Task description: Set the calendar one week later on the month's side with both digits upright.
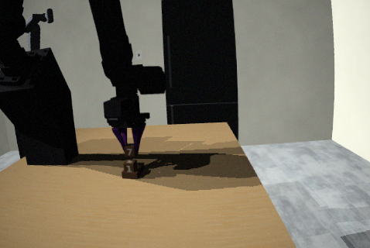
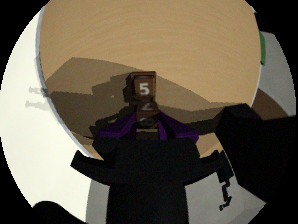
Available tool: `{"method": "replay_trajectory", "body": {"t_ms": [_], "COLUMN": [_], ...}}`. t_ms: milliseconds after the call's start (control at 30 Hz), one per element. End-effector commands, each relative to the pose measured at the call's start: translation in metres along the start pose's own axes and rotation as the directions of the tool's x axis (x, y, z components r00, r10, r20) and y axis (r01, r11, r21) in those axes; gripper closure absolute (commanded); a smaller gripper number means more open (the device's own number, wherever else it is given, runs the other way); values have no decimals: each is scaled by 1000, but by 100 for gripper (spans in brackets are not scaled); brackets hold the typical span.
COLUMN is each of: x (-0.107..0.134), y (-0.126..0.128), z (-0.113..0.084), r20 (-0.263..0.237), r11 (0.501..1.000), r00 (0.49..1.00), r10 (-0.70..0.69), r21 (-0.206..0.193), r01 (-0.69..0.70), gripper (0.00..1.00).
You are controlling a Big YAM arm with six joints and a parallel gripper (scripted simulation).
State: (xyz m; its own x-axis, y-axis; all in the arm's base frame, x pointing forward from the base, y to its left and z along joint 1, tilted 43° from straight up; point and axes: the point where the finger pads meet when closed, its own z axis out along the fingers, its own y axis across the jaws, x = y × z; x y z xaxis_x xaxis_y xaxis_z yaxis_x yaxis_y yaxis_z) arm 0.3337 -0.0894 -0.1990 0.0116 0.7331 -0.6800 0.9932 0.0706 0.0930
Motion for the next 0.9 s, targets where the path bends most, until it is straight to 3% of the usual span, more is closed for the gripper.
{"method": "replay_trajectory", "body": {"t_ms": [0,867], "x": [-2,-3], "y": [15,12], "z": [-3,-1], "r20": [0,1], "r11": [999,1000], "r00": [1000,1000], "r10": [0,-1], "r21": [-35,-29], "r01": [0,1], "gripper": [75,75]}}
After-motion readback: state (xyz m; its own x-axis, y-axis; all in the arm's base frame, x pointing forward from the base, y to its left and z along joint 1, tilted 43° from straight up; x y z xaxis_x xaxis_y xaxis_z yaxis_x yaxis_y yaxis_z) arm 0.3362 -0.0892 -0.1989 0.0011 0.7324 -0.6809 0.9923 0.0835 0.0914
